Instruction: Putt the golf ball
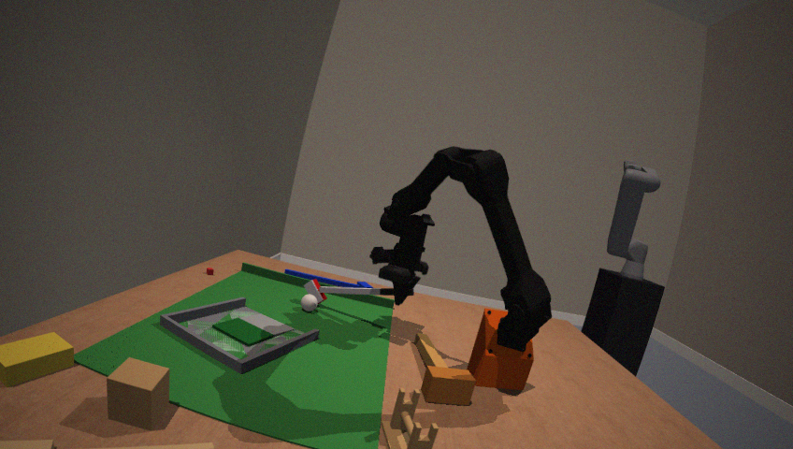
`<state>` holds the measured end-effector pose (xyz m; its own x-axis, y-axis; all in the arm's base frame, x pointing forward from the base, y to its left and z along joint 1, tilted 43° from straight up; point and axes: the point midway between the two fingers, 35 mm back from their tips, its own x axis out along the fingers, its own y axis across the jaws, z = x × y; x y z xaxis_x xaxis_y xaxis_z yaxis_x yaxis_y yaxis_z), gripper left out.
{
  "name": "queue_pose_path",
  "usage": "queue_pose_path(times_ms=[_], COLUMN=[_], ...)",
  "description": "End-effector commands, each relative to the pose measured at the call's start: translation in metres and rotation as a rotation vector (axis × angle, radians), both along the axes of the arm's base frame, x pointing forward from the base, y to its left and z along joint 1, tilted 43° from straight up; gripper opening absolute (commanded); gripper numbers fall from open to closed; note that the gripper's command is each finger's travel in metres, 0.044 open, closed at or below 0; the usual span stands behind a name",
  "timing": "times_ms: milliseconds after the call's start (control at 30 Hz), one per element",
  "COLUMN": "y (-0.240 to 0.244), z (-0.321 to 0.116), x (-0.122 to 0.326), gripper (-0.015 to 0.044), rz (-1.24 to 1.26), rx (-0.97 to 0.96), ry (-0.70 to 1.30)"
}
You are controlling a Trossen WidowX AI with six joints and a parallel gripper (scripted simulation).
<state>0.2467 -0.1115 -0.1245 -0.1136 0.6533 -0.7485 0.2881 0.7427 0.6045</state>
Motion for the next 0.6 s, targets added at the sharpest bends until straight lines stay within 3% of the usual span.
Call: queue_pose_path(times_ms=[0,567], y=[-0.001,-0.018], z=[0.001,-0.018], x=[0.0,-0.009], gripper=[0.0,0.0], rz=[0.0,-0.015], rx=[-0.001,0.003], ry=[-0.001,0.005])
